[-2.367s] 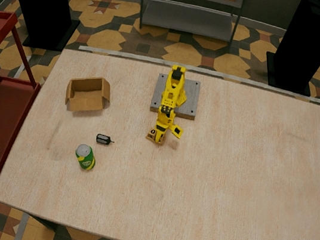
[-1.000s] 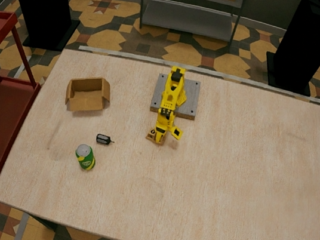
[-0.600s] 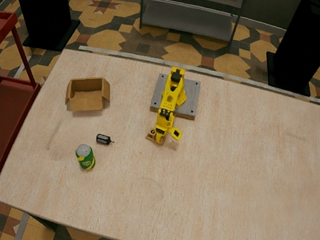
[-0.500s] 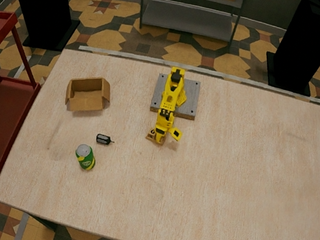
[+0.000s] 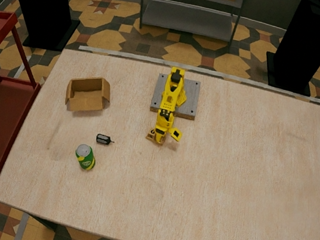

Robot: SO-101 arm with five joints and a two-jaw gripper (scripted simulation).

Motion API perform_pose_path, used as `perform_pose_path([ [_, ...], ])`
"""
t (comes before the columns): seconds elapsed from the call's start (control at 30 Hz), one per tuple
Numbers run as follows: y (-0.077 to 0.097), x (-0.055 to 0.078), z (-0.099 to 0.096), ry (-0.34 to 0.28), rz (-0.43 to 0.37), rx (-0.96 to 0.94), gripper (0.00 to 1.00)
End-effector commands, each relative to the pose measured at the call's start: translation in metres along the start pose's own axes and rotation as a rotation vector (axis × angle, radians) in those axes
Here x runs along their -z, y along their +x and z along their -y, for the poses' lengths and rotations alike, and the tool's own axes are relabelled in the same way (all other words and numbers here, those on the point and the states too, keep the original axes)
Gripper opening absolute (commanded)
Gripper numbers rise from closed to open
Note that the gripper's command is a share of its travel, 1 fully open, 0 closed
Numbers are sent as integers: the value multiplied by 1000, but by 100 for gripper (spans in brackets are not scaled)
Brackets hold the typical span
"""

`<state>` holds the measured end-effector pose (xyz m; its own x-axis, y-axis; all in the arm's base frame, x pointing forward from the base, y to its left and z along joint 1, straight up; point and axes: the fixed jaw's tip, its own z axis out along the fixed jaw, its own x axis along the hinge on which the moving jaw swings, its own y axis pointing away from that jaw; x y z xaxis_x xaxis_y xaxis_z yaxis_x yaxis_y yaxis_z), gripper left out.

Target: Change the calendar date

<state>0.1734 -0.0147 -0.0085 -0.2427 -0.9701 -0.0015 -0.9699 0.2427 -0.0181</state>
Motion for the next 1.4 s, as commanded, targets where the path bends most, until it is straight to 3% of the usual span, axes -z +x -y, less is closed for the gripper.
perform_pose_path([
  [0.0, 0, 0, 0, -10, 0, -3, 21],
  [0.73, 0, 0, 0, -10, 0, -3, 1],
  [1.37, 0, 2, 0, -10, 0, -3, 0],
])
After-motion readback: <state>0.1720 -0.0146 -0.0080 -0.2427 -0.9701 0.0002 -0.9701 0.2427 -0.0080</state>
